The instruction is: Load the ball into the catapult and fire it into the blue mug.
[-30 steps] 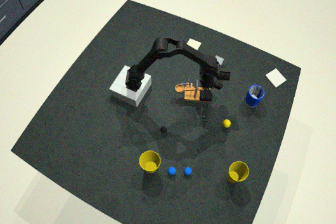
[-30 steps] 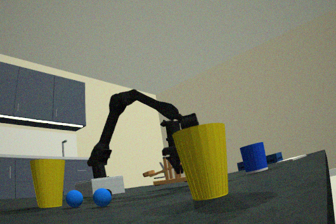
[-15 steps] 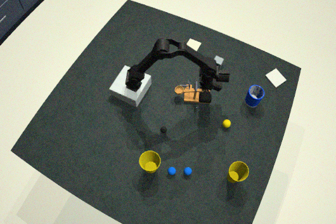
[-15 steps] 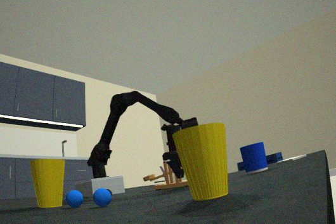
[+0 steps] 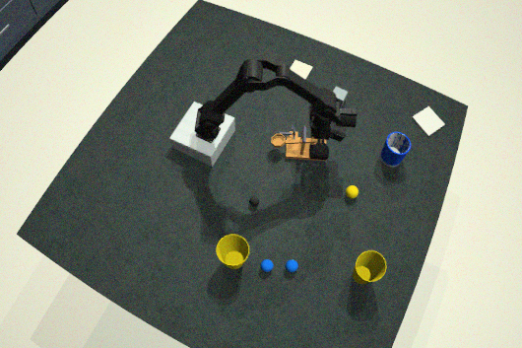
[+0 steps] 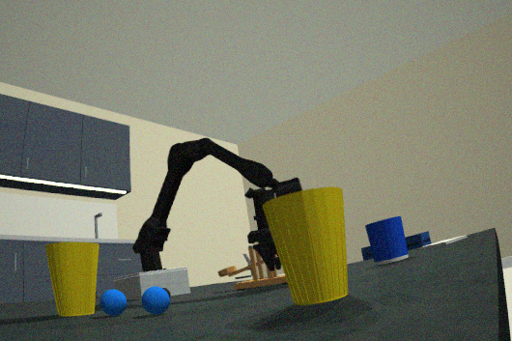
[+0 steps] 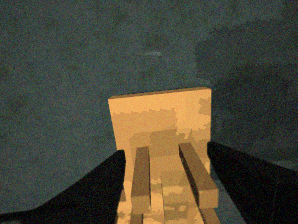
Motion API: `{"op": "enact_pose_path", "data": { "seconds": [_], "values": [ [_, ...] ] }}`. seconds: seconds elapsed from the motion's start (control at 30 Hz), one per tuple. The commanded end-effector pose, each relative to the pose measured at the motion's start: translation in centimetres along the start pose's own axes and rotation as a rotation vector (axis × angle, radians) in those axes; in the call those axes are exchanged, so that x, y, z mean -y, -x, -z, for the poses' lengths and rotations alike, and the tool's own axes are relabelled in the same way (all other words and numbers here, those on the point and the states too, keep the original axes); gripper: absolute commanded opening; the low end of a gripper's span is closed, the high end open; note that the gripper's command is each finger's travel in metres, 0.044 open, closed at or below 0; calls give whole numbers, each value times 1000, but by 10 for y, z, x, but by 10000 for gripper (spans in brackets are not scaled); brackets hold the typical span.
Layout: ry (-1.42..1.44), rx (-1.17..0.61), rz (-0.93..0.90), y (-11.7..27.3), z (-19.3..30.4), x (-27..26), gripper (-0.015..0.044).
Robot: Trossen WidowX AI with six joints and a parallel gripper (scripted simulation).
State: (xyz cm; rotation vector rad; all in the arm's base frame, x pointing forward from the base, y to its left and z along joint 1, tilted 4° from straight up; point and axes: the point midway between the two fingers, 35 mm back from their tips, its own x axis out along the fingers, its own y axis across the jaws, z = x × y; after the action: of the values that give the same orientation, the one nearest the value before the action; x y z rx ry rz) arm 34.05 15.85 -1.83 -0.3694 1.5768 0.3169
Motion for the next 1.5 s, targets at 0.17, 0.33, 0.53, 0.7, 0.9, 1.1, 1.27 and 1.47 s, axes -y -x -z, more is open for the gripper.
{"op": "enact_pose_path", "data": {
  "seconds": [0.17,0.33,0.53,0.7,0.9,1.1,1.27,1.47],
  "values": [
    [0,0,0,89,-1,0,440],
    [3,9,0,88,-2,0,440],
    [2,7,-3,95,3,0,440],
    [2,7,-3,50,2,0,440],
    [2,7,-3,47,2,0,440],
    [2,7,-3,38,2,0,440],
    [2,7,-3,29,2,0,440],
    [2,7,-3,20,2,0,440]
  ]
}}
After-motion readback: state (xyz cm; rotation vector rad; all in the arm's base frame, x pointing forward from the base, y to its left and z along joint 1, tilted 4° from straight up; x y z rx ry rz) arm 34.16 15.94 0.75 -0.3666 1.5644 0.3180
